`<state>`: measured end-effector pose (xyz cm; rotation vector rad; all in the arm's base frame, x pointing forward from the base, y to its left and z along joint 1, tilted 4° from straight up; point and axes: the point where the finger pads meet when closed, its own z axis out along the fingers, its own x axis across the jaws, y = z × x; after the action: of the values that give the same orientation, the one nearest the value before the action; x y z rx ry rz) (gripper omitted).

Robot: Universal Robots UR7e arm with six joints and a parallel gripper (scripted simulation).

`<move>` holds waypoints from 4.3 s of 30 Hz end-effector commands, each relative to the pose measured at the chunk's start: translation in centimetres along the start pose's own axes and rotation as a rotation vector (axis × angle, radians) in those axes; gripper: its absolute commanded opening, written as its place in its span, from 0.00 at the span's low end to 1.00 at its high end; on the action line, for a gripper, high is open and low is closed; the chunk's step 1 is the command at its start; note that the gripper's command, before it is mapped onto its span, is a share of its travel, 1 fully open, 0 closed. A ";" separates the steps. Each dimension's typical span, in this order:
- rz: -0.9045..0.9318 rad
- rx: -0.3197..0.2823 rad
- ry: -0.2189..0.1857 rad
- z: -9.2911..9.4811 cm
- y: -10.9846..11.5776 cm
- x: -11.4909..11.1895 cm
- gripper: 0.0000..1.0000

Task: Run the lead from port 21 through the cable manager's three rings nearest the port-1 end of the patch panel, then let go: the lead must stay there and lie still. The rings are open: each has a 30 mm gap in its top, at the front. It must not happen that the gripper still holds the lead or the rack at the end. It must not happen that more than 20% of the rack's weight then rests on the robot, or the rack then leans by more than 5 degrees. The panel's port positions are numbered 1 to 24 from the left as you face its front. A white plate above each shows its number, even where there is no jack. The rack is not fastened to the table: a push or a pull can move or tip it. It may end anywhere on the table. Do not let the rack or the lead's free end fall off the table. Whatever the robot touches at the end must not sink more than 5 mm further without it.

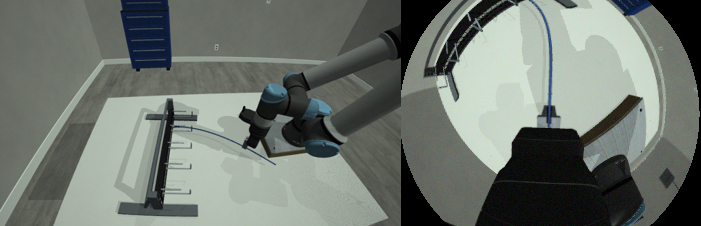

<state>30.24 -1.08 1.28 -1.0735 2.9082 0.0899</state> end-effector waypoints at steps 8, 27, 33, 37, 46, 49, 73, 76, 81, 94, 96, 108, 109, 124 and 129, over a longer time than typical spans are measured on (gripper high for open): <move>0.000 0.001 0.000 -0.2 0.0 0.0 0.00; 0.115 0.001 -0.001 -1.7 -1.5 -3.4 0.00; 0.232 0.001 -0.001 -3.3 -3.1 -7.0 0.00; 0.280 0.001 -0.001 -3.9 -3.6 -8.5 0.00; 0.529 0.001 -0.001 -7.2 -6.8 -16.2 0.00; 0.609 0.001 -0.001 -8.3 -7.9 -18.6 0.00; 0.939 0.001 -0.001 -12.6 -12.1 -28.8 0.00; 0.953 0.001 -0.001 -12.8 -12.2 -29.2 0.00; 0.960 0.001 -0.001 -12.9 -12.3 -29.4 0.00; 0.960 0.001 -0.001 -12.9 -12.3 -29.4 0.00; 0.960 0.001 -0.001 -12.9 -12.3 -29.4 0.00; 0.960 0.001 -0.001 -12.9 -12.3 -29.4 0.00; 0.960 0.001 -0.001 -12.9 -12.3 -29.4 0.00; 0.960 0.001 -0.001 -12.9 -12.3 -29.4 0.00; 0.960 0.001 -0.001 -12.9 -12.3 -29.4 0.00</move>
<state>60.31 7.73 15.25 0.3962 3.1075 0.1078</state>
